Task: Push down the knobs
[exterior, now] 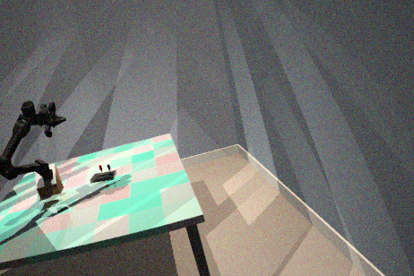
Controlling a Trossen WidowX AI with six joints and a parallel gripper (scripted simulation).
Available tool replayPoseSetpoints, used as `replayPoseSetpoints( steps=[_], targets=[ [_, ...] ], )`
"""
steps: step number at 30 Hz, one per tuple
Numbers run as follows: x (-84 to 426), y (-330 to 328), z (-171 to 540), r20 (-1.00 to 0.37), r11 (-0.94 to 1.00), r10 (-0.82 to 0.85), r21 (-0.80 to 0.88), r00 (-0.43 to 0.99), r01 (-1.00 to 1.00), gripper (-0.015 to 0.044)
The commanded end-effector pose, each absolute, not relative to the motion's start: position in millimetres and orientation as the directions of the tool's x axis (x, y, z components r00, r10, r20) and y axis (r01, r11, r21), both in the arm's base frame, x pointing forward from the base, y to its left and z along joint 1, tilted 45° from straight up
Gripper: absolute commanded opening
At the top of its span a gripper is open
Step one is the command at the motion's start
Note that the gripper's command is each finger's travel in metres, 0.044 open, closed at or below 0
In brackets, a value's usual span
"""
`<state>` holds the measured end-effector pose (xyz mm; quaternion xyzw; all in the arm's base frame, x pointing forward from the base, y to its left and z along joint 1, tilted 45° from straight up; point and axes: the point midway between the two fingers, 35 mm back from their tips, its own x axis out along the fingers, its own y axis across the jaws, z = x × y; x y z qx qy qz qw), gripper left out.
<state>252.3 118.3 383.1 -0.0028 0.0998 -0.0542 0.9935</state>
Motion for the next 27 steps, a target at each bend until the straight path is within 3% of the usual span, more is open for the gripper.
replayPoseSetpoints(
  steps=[1, 14, 27],
  targets=[
    [270.3, 122.8, 363.1, -0.262, 0.990, -0.140, -0.072, 0.955, 0.125, 0.0000],
    [324.8, 140.1, 264.8, -0.507, 0.951, -0.294, -0.243, 0.810, 0.193, 0.0000],
    [354.0, 122.9, 148.3, -0.689, 0.867, -0.497, -0.428, 0.529, 0.257, 0.0000]
  ],
)
